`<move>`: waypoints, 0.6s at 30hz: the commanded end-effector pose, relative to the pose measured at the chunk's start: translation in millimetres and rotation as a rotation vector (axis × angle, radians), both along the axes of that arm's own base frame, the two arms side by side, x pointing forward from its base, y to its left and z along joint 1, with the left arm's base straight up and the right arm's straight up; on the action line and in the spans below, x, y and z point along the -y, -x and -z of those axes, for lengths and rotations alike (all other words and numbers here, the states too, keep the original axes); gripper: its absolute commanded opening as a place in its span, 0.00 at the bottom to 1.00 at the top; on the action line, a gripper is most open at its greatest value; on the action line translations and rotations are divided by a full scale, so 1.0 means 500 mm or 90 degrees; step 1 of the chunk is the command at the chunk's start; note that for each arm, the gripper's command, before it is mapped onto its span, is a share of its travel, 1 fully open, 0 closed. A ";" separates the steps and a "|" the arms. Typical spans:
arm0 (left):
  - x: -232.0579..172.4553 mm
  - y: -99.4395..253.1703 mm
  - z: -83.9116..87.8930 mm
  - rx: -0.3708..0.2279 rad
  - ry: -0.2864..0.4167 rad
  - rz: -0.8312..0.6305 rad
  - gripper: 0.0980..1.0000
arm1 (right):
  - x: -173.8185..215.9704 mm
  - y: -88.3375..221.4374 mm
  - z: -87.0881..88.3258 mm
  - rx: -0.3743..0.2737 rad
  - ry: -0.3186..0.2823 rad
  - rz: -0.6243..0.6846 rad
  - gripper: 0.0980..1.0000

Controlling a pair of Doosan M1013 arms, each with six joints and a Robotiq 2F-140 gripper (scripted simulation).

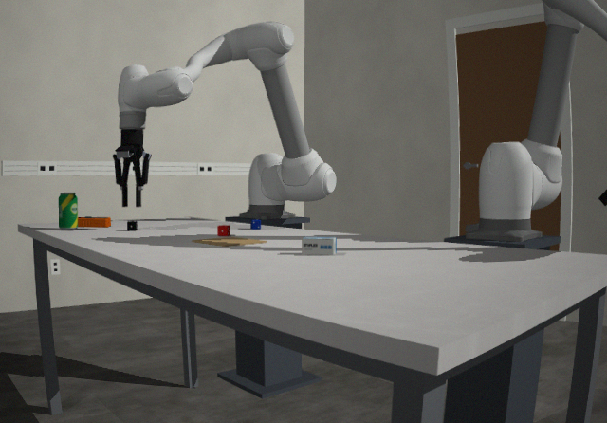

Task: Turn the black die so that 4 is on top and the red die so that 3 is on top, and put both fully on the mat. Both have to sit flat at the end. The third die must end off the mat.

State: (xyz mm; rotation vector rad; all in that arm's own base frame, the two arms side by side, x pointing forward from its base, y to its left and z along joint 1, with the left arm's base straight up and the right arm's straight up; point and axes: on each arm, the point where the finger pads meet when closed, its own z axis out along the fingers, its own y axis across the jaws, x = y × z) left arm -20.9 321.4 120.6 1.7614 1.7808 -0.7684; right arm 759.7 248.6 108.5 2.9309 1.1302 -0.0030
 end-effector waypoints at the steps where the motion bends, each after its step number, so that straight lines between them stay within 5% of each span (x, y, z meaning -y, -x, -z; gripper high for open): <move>1: -0.001 0.000 -0.001 0.000 -0.001 0.000 1.00 | -0.001 -0.001 0.004 0.001 -0.001 0.000 0.28; 18: -0.001 0.000 -0.001 0.000 -0.001 0.000 1.00 | 0.000 -0.001 0.051 0.001 -0.001 0.000 0.28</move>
